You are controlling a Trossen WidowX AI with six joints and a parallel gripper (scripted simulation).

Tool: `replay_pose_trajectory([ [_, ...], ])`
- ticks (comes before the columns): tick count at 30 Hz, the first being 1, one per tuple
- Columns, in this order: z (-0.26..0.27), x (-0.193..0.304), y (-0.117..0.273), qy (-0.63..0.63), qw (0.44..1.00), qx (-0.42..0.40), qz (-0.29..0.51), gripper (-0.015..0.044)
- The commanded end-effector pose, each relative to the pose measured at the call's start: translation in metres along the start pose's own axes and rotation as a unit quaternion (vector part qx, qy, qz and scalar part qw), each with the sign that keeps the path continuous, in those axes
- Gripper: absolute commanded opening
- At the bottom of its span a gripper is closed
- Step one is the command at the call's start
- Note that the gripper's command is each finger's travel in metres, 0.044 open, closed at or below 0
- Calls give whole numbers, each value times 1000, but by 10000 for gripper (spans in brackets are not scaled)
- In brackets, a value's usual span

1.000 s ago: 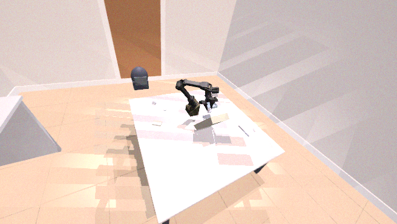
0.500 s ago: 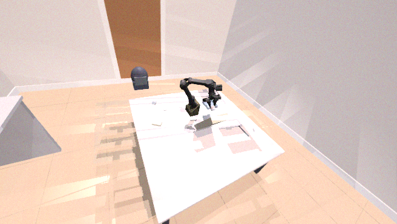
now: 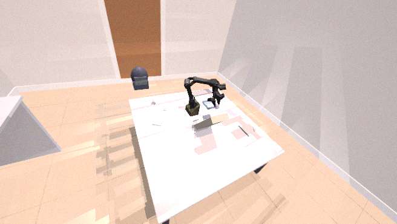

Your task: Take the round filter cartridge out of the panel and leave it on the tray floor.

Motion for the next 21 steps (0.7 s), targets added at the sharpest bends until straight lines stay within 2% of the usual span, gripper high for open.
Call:
replay_pose_trajectory([
  [1,30,5,8,73,996,-43,-5,0],
  [8,85,20,24,222,967,-125,-22,0],
  [16,145,43,48,384,896,-215,-63,0],
  [21,156,48,52,413,878,-230,-72,0],
])
Point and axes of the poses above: the point midway between the two fingers, 35 mm back from their tips, its own y axis back along the fingers, its own z axis across the jaws, x = y × z, the point moved 3 cm from there along y, back along the fingers, and after that the axes turned 14 degrees about y, right-handed, at the moved point
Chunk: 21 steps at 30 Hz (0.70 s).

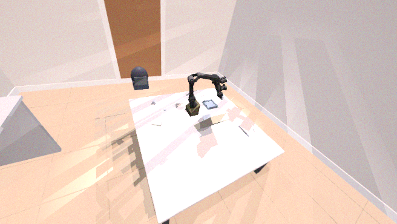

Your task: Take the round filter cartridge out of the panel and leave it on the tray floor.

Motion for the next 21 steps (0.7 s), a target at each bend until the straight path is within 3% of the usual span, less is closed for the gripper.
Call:
replay_pose_trajectory([
  [1,3,-4,1,14,1000,-8,-9,0],
  [21,144,38,-69,217,967,-125,-44,0],
])
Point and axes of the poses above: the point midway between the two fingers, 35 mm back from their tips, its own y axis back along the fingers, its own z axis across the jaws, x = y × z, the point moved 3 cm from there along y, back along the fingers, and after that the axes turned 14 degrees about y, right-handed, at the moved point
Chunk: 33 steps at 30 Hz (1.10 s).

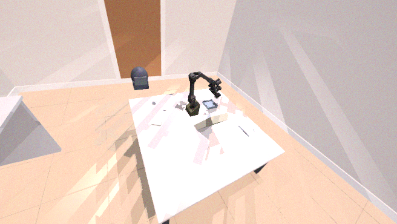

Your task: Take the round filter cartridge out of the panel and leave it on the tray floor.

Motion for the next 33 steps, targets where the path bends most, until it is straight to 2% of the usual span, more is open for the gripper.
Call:
replay_pose_trajectory([
  [1,25,7,-16,43,999,-26,-6,0],
  [8,64,27,-41,113,991,-67,-11,0],
  [13,66,29,-45,115,991,-69,-11,0],
  [27,75,62,-101,115,991,-69,-11,0],
  [31,75,66,-106,115,991,-69,-11,0],
  [33,74,65,-104,116,991,-67,-6,53],
])
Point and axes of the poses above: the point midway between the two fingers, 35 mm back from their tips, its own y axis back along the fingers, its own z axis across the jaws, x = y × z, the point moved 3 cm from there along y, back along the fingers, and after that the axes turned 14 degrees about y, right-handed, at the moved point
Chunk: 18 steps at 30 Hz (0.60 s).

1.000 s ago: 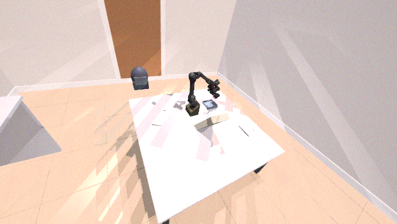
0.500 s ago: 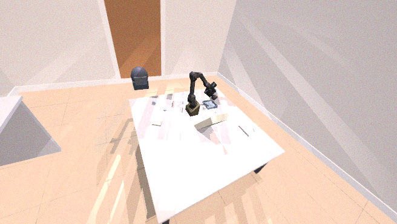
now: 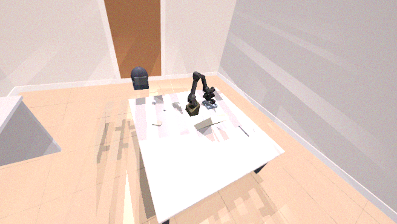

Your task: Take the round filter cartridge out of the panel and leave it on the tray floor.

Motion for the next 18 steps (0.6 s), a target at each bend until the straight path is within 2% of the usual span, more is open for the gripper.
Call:
replay_pose_trajectory([
  [1,-1,-2,1,0,1000,1,-4,79],
  [14,-1,-2,1,0,1000,1,-4,420],
  [15,-1,-2,1,0,1000,1,-4,440],
  [18,-1,-4,3,0,1000,1,-4,440],
])
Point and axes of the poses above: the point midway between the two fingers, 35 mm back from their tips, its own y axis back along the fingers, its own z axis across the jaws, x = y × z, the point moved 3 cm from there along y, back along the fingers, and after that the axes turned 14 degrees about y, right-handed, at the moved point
